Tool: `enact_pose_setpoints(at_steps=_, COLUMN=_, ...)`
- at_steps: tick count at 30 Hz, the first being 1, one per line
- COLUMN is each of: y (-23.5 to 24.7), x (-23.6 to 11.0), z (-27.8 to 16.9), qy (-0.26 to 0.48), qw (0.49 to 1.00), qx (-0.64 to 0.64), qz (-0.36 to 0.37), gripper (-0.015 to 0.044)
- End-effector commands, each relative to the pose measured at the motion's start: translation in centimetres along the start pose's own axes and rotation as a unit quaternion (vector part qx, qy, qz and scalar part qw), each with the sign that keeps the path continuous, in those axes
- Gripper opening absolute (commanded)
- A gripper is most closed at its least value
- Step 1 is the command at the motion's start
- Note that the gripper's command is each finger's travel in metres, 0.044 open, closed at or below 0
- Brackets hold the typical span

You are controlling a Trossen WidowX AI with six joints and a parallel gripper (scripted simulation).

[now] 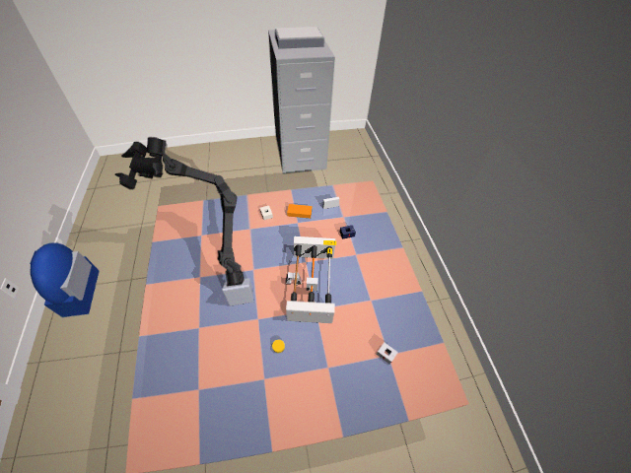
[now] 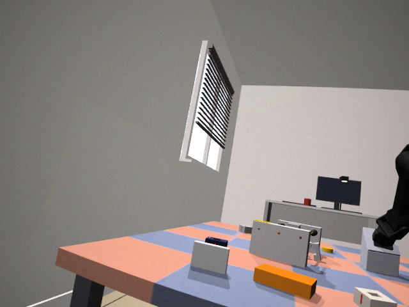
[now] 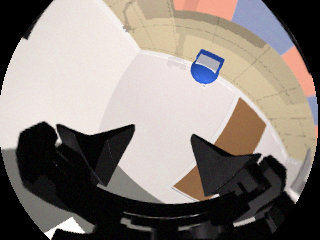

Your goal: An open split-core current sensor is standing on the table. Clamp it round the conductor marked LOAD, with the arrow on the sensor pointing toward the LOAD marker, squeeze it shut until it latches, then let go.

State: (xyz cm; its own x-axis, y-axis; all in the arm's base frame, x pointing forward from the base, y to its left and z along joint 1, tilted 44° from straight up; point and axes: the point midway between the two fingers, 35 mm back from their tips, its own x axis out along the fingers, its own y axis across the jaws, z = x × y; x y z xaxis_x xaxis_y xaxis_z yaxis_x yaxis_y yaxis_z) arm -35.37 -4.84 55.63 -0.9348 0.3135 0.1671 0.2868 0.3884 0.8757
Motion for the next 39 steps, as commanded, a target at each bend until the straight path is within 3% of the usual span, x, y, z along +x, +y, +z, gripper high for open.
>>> enact_pose_setpoints(at_steps=1, y=-0.1, x=-0.1, z=-0.2, qy=0.004, qw=1.0, qx=-0.002, qz=-0.002, gripper=0.0426)
enact_pose_setpoints(at_steps=9, y=-5.9, x=-7.8, z=-9.0, qy=0.195, qw=0.973, qx=-0.096, qz=-0.075, gripper=0.044)
enact_pose_setpoints(at_steps=21, y=-10.6, x=-26.8, z=-16.3, qy=0.504, qw=0.833, qx=-0.211, qz=-0.088, gripper=0.044)
enact_pose_setpoints(at_steps=30, y=-10.3, x=-42.8, z=-15.0, qy=0.712, qw=0.664, qx=-0.229, qz=-0.018, gripper=0.044)
enact_pose_setpoints(at_steps=39, y=-7.7, x=-56.3, z=-7.3, qy=0.857, qw=0.462, qx=-0.197, qz=0.119, gripper=0.044)
